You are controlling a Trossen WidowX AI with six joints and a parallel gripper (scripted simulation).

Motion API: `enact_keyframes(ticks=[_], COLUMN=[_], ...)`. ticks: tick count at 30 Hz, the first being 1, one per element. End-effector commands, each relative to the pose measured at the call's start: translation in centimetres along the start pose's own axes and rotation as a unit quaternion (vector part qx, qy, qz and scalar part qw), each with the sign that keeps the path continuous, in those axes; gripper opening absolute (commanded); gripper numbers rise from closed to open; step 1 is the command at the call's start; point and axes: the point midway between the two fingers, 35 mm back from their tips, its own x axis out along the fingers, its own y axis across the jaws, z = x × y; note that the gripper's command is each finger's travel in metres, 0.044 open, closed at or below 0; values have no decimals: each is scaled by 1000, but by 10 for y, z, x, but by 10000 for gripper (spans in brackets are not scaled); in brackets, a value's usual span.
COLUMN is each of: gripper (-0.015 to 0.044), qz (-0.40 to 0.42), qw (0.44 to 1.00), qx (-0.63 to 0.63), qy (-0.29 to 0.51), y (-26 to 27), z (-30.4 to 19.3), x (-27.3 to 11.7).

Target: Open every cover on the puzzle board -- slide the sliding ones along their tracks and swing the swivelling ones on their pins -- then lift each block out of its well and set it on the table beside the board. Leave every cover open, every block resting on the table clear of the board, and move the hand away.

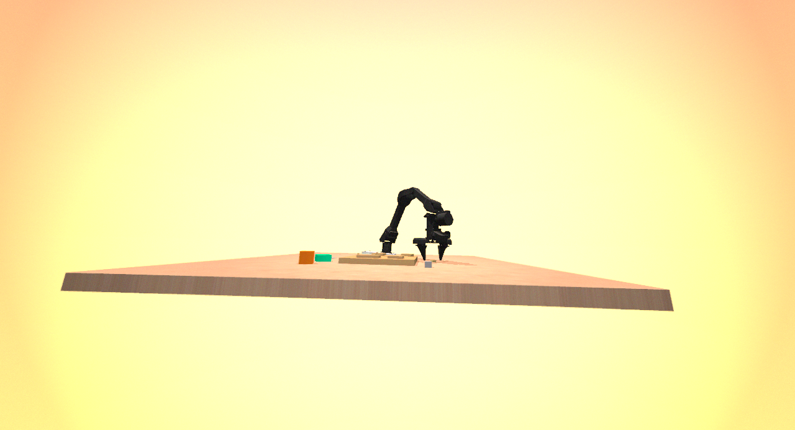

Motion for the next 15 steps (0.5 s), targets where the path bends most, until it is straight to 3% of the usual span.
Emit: enact_keyframes(ticks=[1, 15], gripper=[440, 440], qz=[1, 0], qw=[1000, 1000], qx=[0, 1], qy=[-9, -7], y=[1, 0], z=[5, 3], x=[-16, -60])
